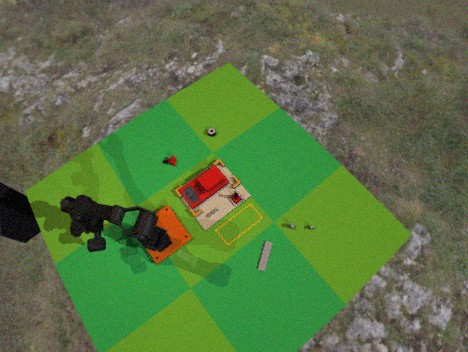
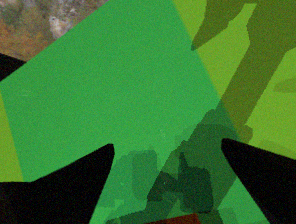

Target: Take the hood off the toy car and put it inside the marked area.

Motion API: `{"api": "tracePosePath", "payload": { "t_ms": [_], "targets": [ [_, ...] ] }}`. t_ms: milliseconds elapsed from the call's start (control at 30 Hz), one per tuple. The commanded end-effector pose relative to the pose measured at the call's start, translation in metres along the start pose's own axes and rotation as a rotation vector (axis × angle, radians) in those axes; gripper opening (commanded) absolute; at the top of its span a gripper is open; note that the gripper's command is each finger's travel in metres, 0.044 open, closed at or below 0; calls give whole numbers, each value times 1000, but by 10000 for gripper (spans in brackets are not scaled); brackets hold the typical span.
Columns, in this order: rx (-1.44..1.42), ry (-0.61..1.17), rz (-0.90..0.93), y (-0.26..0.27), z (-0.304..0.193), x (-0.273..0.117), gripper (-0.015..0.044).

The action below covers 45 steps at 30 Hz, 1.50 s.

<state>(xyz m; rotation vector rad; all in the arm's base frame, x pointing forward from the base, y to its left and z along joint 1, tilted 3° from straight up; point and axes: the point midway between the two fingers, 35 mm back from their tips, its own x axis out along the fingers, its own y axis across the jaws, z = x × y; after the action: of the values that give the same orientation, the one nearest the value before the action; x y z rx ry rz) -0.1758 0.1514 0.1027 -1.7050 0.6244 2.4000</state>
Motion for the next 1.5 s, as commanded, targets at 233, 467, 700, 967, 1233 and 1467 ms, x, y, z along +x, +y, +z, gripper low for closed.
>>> {"api": "tracePosePath", "payload": {
  "t_ms": [233, 467, 700, 967, 1233, 1467],
  "targets": [
    [306, -60, -87, -53, -9, -26, 440],
    [687, -111, -231, -122, -49, -64, 440],
    [1100, -143, -321, -172, -112, -100, 440],
    [1576, -198, -404, -201, -208, -140, 440],
    [2127, -223, -482, -189, -327, -174, 440],
    [2573, -238, -523, -141, -423, -189, 440]
  ]
}}
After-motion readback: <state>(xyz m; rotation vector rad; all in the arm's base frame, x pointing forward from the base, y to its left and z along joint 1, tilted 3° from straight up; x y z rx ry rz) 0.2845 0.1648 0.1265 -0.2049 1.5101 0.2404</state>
